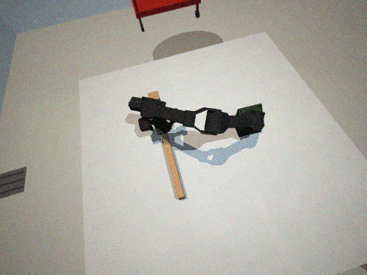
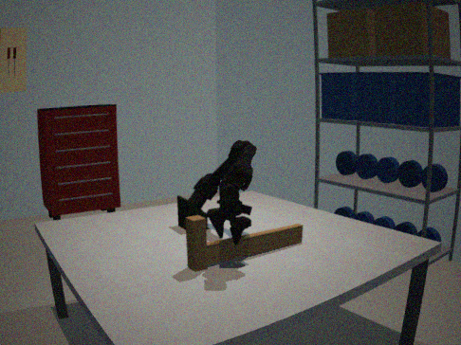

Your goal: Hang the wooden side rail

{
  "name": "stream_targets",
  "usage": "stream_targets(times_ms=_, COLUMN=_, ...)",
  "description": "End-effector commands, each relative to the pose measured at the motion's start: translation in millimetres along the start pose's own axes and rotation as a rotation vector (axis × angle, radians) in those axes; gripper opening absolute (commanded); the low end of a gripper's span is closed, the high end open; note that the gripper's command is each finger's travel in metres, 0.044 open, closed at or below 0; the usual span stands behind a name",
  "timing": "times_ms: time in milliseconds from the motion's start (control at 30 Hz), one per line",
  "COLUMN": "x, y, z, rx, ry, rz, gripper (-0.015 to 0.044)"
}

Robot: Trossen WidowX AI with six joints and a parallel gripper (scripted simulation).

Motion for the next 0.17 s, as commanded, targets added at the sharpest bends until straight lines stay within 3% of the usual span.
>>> stream_targets(times_ms=0, x=0.5, y=0.8, z=-0.3, rx=0.002, ry=-0.003, rz=0.0, gripper=0.044)
stream_targets(times_ms=133, x=0.5, y=0.8, z=-0.3, rx=0.002, ry=-0.003, rz=0.0, gripper=0.044)
Point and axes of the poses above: the point midway between the two fingers, 35 mm back from their tips, its own y axis out along the fingers, its own z axis across the jaws, x = y × z, the point moved 4 cm from there along -y, back along the fingers, and after that the axes turned 2 degrees about y, right-handed, at the moved point
